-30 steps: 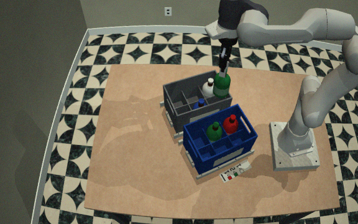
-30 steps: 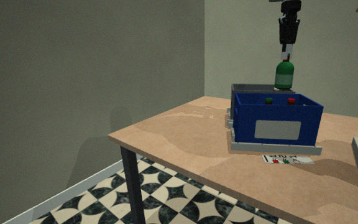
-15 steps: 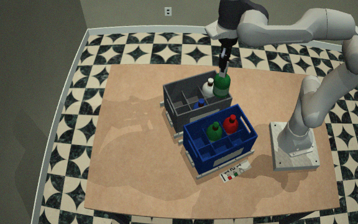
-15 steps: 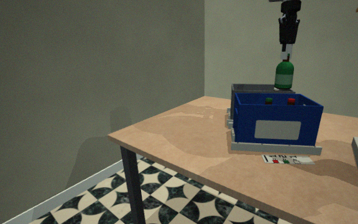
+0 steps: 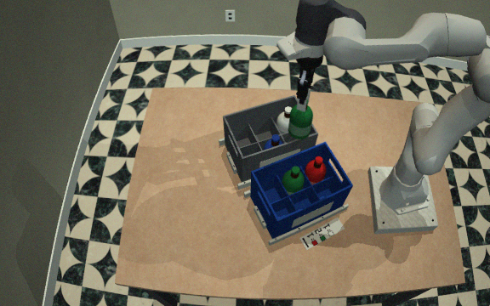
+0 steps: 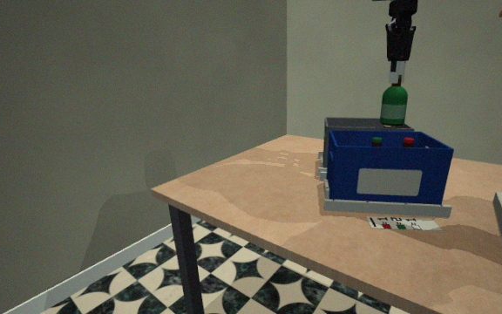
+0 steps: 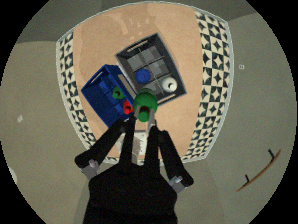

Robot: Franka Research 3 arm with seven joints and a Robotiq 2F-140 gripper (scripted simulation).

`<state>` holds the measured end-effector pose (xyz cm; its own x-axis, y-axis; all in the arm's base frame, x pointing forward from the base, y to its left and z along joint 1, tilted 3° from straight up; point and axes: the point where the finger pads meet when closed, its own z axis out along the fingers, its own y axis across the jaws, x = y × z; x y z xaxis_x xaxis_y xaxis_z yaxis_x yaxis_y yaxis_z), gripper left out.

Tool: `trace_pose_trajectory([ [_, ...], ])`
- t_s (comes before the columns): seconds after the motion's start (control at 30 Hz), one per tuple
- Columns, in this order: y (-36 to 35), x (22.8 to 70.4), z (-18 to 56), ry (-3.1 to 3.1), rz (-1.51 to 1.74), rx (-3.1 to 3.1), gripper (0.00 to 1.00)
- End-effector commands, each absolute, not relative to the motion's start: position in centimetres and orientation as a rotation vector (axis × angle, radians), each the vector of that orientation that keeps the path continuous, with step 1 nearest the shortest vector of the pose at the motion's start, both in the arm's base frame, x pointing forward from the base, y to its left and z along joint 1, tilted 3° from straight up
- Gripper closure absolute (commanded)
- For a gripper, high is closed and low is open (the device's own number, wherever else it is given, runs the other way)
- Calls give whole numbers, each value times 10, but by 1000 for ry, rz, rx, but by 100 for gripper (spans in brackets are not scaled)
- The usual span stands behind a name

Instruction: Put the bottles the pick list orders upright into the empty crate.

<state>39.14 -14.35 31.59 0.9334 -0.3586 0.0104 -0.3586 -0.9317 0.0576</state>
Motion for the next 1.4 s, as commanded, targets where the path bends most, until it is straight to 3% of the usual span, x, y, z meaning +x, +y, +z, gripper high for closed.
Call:
trace_pose_trajectory([
  [0.0, -138, 398, 320, -590, 20, 3027, 100],
  [1.37, -73, 429, 316, -590, 20, 3027, 100],
])
